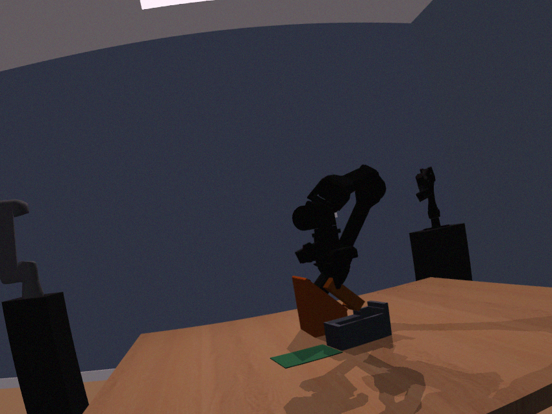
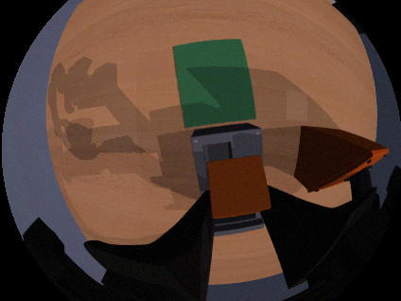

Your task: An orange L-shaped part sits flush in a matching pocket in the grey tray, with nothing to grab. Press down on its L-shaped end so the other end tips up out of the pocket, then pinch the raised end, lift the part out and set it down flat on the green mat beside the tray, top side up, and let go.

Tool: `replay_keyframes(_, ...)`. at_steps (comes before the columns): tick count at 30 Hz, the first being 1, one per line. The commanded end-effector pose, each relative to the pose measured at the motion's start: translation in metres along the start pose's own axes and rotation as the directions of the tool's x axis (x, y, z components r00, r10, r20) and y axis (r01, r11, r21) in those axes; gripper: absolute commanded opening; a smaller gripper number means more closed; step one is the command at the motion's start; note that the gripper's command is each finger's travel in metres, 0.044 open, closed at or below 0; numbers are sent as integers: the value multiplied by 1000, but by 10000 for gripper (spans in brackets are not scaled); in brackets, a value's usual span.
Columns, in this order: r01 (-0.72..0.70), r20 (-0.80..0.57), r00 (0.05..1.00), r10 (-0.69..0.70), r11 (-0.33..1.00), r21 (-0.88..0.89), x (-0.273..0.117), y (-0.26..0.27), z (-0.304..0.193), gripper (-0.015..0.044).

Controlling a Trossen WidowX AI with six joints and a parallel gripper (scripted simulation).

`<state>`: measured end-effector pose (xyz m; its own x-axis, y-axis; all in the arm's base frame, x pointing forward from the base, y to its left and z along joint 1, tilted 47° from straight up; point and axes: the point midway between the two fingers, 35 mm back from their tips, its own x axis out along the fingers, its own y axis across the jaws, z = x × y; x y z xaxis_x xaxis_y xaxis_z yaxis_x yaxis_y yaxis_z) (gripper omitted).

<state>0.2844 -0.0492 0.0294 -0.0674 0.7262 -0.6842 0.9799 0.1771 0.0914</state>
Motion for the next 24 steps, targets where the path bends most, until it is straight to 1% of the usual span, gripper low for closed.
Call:
replay_keyframes(1, 0, 8, 1000, 0, 1000, -10, -1, 0, 17, 0)
replay_keyframes(17, 0, 12, 1000, 0, 1000, -12, -2, -7, 99, 0)
replay_keyframes(24, -1, 13, 1000, 1, 1000, -12, -2, -8, 125, 0)
